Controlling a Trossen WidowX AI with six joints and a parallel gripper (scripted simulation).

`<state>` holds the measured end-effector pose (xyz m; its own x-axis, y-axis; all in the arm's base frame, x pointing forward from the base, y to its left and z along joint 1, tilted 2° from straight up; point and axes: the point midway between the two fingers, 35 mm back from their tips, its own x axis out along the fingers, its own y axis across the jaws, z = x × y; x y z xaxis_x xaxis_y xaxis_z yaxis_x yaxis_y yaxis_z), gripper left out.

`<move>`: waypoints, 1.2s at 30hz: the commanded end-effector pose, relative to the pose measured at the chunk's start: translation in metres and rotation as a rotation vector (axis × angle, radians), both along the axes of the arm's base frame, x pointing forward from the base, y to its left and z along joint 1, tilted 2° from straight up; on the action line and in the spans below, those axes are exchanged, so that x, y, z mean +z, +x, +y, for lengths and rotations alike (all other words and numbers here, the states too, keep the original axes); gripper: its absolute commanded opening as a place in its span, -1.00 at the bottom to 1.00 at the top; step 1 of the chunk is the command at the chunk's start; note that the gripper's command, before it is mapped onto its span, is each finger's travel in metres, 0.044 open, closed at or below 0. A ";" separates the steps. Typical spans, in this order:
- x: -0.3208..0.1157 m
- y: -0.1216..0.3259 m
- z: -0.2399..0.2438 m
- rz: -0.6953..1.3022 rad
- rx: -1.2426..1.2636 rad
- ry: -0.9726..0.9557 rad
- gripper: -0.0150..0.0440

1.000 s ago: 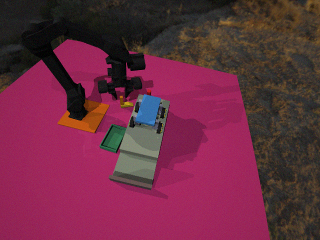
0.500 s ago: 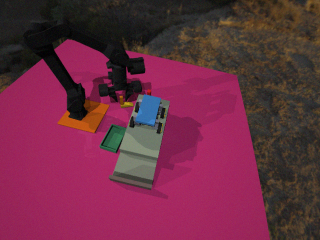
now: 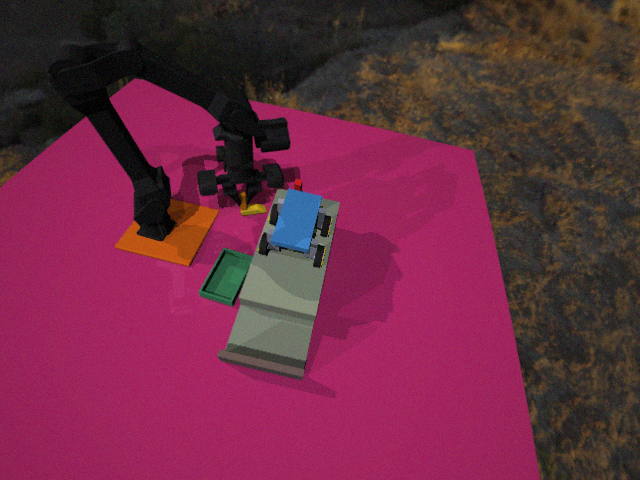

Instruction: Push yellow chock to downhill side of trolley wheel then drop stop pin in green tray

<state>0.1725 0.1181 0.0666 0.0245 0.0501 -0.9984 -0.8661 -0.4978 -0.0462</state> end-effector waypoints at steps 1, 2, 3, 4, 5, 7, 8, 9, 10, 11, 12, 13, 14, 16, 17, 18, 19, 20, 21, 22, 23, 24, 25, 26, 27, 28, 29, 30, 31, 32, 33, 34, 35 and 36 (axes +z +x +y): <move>0.000 0.000 0.000 0.000 0.000 0.000 -0.43; 0.001 0.000 0.000 0.000 0.000 0.000 -0.49; 0.004 0.000 0.000 0.000 -0.001 0.000 -0.49; 0.007 0.000 0.000 -0.001 -0.001 -0.001 -0.49; 0.012 0.000 0.000 -0.002 -0.002 -0.001 -0.49; 0.020 -0.002 -0.002 -0.003 -0.003 -0.002 -0.49; 0.023 -0.002 -0.002 -0.003 -0.003 -0.002 -0.49; 0.026 -0.003 -0.002 -0.003 -0.003 -0.002 -0.49; 0.030 -0.003 -0.002 -0.003 -0.003 -0.002 -0.49; 0.034 -0.003 -0.002 -0.003 -0.003 -0.002 -0.49; 0.038 -0.003 -0.003 -0.003 -0.003 -0.002 -0.49; 0.041 -0.003 -0.003 -0.003 -0.003 -0.002 -0.49; 0.045 -0.003 -0.003 -0.003 -0.003 -0.002 -0.49; 0.052 -0.003 -0.003 -0.003 -0.003 -0.002 -0.49; 0.056 -0.004 -0.003 -0.003 -0.003 -0.002 -0.49; 0.059 -0.004 -0.003 -0.003 -0.003 -0.002 -0.49; 0.063 -0.004 -0.003 -0.003 -0.003 -0.002 -0.49; 0.067 -0.004 -0.004 -0.003 -0.003 -0.002 -0.49; 0.070 -0.004 -0.004 -0.003 -0.003 -0.002 -0.49; 0.074 -0.004 -0.004 -0.003 -0.003 -0.002 -0.49; 0.077 -0.004 -0.004 -0.003 -0.003 -0.002 -0.49; 0.081 -0.004 -0.004 -0.003 -0.003 -0.002 -0.49; 0.085 -0.004 -0.004 -0.003 -0.003 -0.002 -0.49; 0.088 -0.004 -0.004 -0.003 -0.003 -0.002 -0.49; 0.092 -0.004 -0.004 -0.003 -0.003 -0.002 -0.49; 0.095 -0.004 -0.005 -0.003 -0.003 -0.002 -0.49; 0.098 -0.004 -0.005 -0.003 -0.003 -0.002 -0.49; 0.101 -0.004 -0.005 -0.003 -0.003 -0.002 -0.49; 0.105 -0.004 -0.005 -0.003 -0.003 -0.002 -0.49; 0.108 -0.004 -0.005 -0.003 -0.003 -0.002 -0.49; 0.111 -0.004 -0.005 -0.003 -0.003 -0.002 -0.49; 0.115 -0.004 -0.005 -0.003 -0.003 -0.002 -0.49; 0.118 -0.004 -0.006 -0.003 -0.003 -0.002 -0.49; 0.121 -0.004 -0.006 -0.003 -0.003 -0.002 -0.49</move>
